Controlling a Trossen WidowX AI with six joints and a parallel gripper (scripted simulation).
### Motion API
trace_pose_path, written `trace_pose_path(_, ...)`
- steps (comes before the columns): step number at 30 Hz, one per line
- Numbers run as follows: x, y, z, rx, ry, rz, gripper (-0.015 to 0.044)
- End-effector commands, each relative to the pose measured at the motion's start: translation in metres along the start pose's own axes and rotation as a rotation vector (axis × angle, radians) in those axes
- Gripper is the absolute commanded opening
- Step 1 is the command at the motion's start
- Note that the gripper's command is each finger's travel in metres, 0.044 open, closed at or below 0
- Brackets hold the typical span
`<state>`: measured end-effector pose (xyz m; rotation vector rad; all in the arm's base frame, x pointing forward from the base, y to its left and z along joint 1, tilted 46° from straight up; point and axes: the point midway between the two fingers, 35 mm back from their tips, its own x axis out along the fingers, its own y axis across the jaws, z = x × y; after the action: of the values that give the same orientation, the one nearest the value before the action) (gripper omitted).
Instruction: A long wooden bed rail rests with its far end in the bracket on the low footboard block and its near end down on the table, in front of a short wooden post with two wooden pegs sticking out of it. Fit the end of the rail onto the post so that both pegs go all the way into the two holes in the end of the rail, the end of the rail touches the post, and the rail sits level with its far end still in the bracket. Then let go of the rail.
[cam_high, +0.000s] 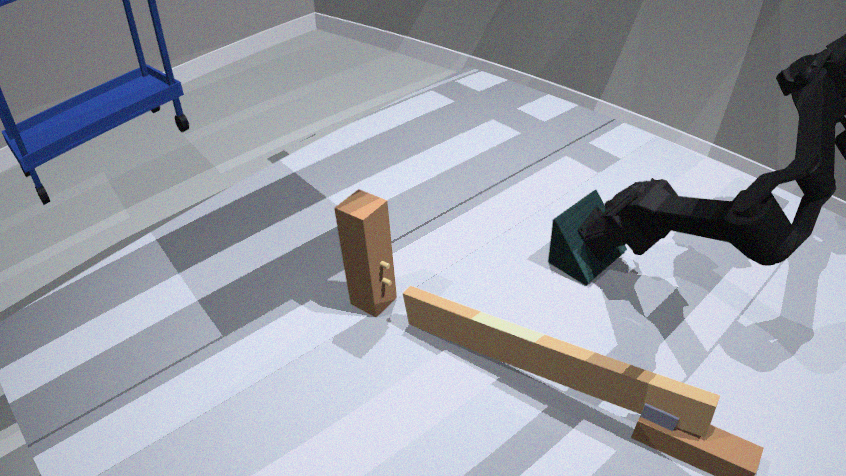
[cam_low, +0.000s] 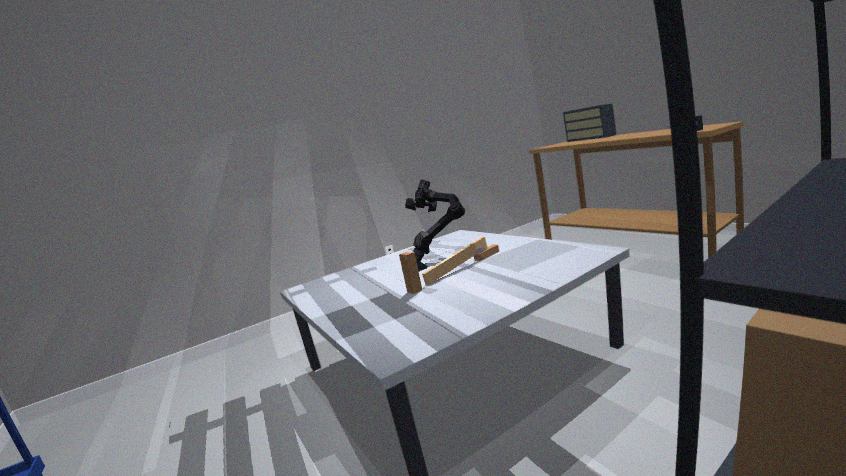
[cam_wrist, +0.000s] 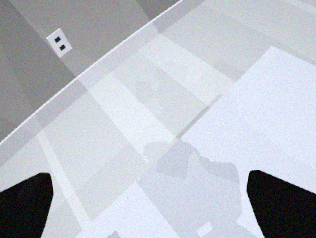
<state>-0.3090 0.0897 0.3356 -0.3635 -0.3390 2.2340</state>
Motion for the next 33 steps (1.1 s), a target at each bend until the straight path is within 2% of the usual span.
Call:
trace_pose_path(1, -0.001, 0.003, 0.000, -0.010, 0.000, 0.010, 0.0426)
trace_pose_path(7, -0.038, 0.087, -0.008, -0.350, -0.041, 0.330, 0.0440)
trace_pose_path(10, -0.069, 0.130, -0.018, -0.542, -0.089, 0.504, 0.0440)
trace_pose_path(18, -0.160, 0.199, -0.053, -0.960, -0.282, 0.866, 0.0440)
trace_pose_path(25, -0.239, 0.228, -0.091, -1.229, -0.452, 1.098, 0.0440)
trace_pose_path(33, -0.321, 0.235, -0.140, -1.570, -0.695, 1.344, 0.0440)
